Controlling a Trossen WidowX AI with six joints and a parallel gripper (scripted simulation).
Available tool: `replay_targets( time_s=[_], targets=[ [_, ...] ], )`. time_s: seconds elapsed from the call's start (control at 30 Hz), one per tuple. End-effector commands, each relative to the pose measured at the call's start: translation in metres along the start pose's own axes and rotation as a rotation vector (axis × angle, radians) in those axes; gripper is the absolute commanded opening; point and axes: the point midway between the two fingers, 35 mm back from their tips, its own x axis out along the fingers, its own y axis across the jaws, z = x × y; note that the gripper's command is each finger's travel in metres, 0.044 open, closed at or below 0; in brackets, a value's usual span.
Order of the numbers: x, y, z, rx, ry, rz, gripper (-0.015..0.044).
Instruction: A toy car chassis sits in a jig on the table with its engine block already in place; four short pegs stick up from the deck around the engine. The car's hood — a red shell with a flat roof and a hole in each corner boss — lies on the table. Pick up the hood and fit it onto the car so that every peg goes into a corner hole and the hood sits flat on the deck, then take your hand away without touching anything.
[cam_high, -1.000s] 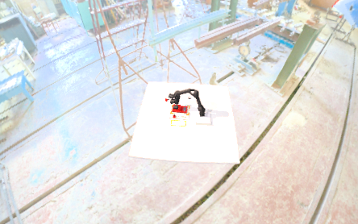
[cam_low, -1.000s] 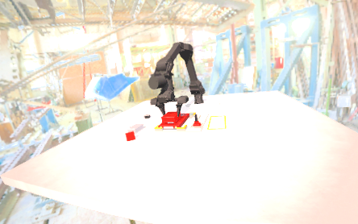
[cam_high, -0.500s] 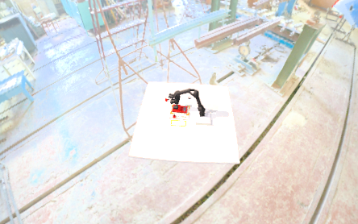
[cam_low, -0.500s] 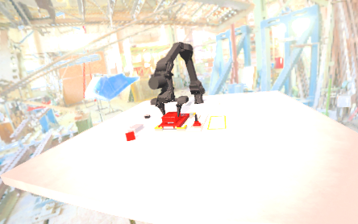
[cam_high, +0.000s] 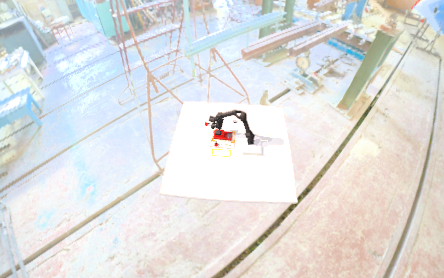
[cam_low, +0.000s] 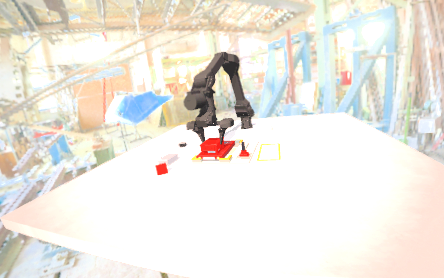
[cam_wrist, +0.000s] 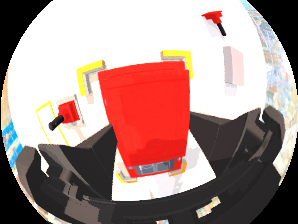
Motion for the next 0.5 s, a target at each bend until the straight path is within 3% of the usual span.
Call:
replay_targets(
  time_s=[0.0,0.47],
  targets=[
    [-0.0003,0.0,0.0001,-0.001,0.0,0.0,0.0],
    [0.0055,0.0001,0.0,-0.001,0.0,0.001,0.0]
  ],
)
